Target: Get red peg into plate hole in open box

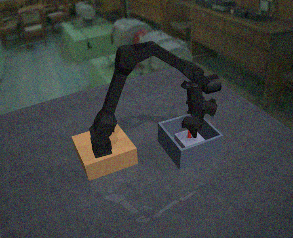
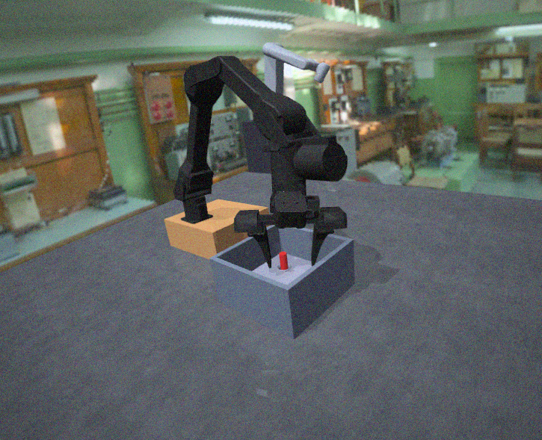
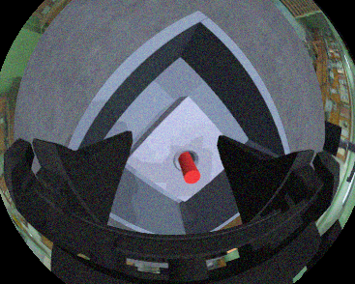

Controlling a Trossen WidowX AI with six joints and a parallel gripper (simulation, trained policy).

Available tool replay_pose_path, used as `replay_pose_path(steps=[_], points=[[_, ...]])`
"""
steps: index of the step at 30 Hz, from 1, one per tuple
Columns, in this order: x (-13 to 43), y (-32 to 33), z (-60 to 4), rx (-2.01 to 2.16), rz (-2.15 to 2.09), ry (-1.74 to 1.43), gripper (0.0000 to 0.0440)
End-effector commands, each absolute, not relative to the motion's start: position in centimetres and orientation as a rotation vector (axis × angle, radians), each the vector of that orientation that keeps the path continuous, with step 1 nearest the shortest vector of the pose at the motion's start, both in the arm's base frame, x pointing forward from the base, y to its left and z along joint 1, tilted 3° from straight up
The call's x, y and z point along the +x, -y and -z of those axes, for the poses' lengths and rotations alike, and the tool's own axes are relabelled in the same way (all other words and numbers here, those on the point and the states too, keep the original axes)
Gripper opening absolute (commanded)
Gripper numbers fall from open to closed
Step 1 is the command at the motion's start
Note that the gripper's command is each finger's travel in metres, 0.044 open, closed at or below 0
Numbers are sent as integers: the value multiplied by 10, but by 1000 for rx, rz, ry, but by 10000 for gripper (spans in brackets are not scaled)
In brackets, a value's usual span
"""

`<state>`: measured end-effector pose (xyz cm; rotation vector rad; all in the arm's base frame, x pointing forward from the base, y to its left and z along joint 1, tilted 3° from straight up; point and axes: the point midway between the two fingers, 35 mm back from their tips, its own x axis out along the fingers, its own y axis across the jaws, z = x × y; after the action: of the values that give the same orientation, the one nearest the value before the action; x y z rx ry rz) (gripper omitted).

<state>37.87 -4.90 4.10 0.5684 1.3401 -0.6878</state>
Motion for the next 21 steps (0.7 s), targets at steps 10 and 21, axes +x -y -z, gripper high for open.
replay_pose_path(steps=[10,21], points=[[434,42,-67,646,555,-1309,440],[452,37,-77,667,512,-1277,440]])
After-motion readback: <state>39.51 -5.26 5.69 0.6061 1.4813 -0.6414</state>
